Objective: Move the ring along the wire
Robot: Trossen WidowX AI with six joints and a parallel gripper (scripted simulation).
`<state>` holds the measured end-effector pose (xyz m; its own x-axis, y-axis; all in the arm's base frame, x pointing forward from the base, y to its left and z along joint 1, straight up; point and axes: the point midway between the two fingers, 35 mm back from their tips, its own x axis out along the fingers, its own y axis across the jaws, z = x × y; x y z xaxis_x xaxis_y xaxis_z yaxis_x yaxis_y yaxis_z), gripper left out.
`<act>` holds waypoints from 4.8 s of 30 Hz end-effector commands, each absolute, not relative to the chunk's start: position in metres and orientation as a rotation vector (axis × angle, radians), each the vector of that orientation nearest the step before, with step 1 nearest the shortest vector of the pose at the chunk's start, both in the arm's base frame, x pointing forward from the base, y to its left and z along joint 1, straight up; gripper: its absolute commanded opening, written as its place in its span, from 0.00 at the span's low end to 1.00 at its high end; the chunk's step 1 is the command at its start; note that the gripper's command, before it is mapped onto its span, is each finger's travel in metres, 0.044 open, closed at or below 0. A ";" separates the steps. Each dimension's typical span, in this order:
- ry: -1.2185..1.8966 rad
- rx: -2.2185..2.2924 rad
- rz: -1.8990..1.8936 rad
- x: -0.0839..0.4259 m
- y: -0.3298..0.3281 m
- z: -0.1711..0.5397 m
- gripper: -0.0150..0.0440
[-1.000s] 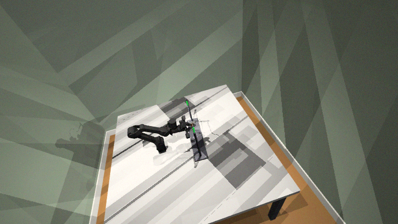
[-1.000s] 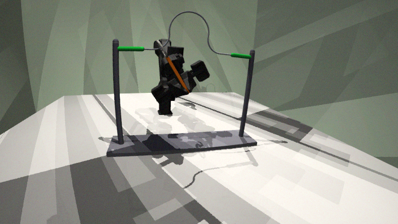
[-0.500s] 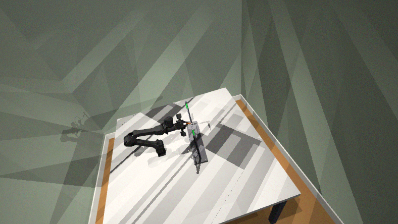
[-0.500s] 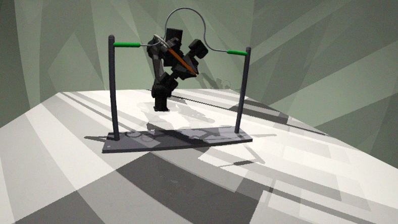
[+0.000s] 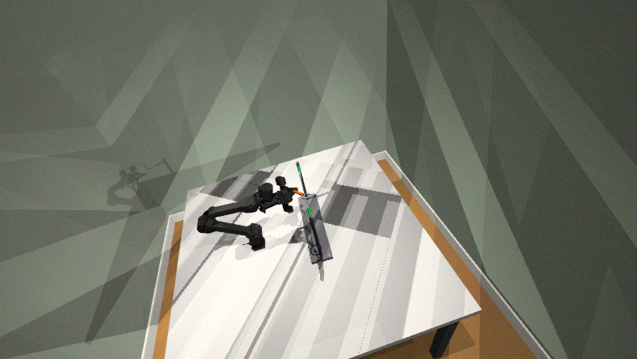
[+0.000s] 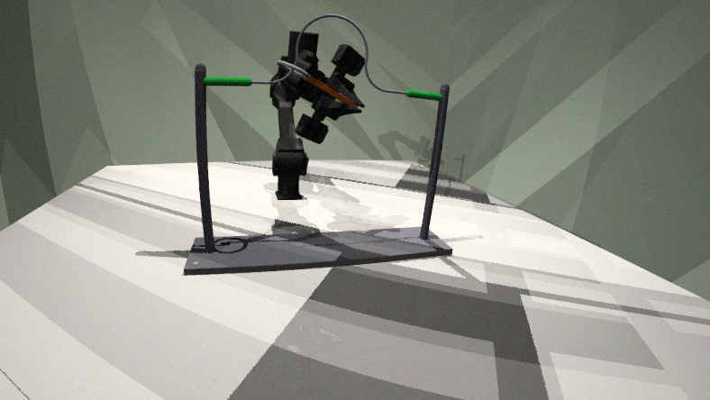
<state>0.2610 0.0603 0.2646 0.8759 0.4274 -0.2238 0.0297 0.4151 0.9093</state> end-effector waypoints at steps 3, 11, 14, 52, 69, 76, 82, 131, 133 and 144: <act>0.501 1.225 0.330 0.252 0.064 0.286 0.00; 0.491 1.336 0.363 0.252 0.068 0.305 0.00; 0.487 1.370 0.373 0.252 0.069 0.311 0.00; 0.554 1.118 0.243 0.252 0.066 0.321 0.00; 0.588 0.820 0.122 0.251 0.057 0.306 0.00; 0.596 0.698 0.075 0.251 0.052 0.301 0.00; 0.601 0.593 0.036 0.251 0.048 0.297 0.00; 0.579 -0.261 -0.253 0.248 0.001 0.287 0.00; 0.576 -0.297 -0.263 0.248 -0.001 0.287 0.00; 0.558 -0.490 -0.322 0.248 -0.012 0.291 0.00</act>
